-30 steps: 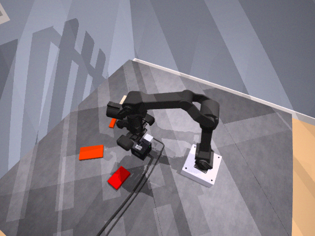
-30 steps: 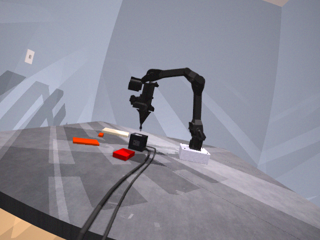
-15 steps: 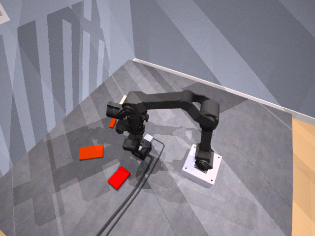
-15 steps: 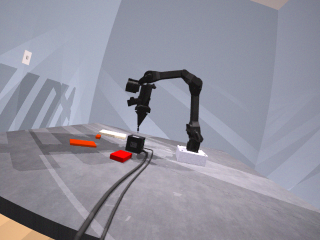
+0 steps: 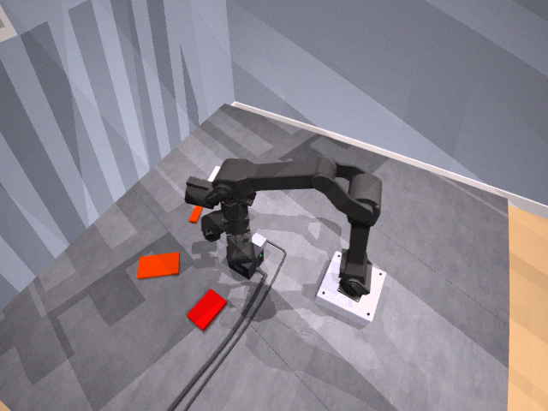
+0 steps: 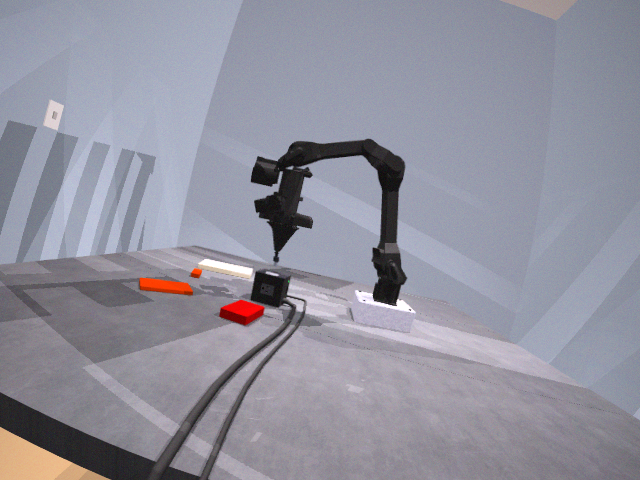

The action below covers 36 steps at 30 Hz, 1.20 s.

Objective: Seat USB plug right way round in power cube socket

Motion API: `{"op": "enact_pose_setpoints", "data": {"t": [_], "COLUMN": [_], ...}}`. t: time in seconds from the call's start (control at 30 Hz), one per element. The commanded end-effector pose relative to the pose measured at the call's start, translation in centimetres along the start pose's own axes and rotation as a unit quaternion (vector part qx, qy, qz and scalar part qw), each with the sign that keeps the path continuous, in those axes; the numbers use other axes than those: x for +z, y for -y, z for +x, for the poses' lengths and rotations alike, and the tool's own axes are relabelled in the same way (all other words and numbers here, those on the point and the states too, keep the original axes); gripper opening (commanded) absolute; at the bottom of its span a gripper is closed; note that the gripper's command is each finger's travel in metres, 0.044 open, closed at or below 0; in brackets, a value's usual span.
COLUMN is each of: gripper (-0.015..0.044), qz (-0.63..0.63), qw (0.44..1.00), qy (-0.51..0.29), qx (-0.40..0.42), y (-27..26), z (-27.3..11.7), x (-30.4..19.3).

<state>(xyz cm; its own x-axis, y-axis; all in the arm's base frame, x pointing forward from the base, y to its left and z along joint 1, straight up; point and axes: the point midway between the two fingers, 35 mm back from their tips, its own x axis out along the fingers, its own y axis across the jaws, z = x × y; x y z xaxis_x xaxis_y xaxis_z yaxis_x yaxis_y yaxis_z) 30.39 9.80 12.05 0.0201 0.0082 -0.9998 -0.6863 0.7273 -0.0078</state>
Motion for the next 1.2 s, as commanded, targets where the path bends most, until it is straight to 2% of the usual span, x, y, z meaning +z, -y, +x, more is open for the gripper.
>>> {"op": "enact_pose_setpoints", "data": {"t": [0.0,0.47,0.93,1.17], "gripper": [0.0,0.0,0.0,0.0], "qz": [-0.056,-0.237,-0.41,-0.428], "qw": [0.998,0.971,0.912,0.904], "qy": [-0.001,0.0,0.0,0.0], "qx": [0.0,0.001,0.001,0.001], "y": [-0.02,-0.02,-0.02,-0.02], "z": [0.02,0.03,0.03,0.03], "x": [-0.03,-0.03,-0.03,-0.03]}}
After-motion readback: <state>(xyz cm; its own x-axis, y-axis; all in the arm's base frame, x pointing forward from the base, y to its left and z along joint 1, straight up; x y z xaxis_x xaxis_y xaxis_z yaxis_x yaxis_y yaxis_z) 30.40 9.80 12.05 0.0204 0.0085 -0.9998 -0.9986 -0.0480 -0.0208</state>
